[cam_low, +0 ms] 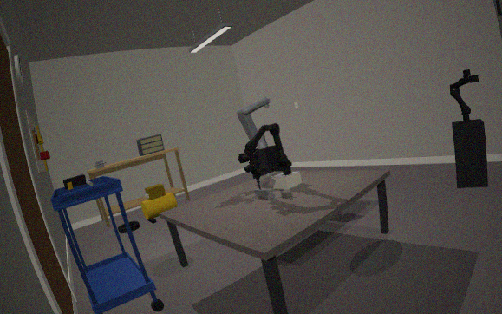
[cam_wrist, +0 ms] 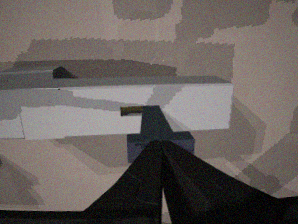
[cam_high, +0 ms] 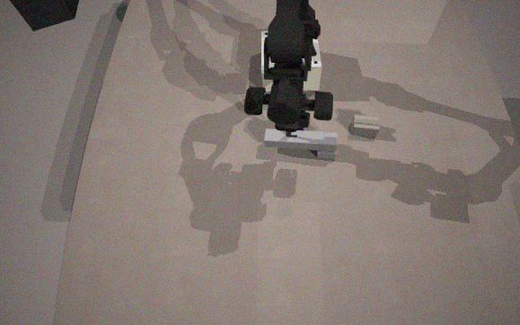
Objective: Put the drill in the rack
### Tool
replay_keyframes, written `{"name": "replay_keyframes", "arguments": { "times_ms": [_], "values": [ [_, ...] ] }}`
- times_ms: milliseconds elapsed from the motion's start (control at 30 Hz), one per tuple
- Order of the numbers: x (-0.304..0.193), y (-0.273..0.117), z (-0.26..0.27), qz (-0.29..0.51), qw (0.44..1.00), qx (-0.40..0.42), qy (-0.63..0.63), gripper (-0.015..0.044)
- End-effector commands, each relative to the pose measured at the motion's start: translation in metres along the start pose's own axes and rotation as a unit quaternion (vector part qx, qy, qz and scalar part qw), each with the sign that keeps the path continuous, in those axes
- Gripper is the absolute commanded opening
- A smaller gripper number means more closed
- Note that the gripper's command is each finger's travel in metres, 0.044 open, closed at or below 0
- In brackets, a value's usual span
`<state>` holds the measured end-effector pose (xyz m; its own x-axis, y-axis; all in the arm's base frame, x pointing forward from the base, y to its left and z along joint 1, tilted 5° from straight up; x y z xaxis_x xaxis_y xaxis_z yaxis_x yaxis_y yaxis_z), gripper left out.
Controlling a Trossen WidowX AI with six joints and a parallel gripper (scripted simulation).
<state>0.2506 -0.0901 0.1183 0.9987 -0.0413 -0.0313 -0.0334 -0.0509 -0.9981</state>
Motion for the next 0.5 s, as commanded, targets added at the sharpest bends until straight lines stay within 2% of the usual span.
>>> {"name": "replay_keyframes", "arguments": {
  "times_ms": [0, 467],
  "values": [
    [-0.0006, 0.0036, -0.0002, 0.003, 1.0, -0.003, 0.002, 0.0],
    [0.0014, 0.0092, 0.0012, 0.003, 1.0, -0.003, 0.002, 0.0]
  ]
}}
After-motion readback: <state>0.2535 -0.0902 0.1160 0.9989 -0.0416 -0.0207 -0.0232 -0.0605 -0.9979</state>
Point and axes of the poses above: the point midway between the two fingers, 35 mm back from their tips, its own y axis out along the fingers, its own z axis across the jaws, x = y × z, the point moved 7 cm from there along -y, back along the fingers, and after that the axes turned 15 degrees about -y, right-handed, at the moved point
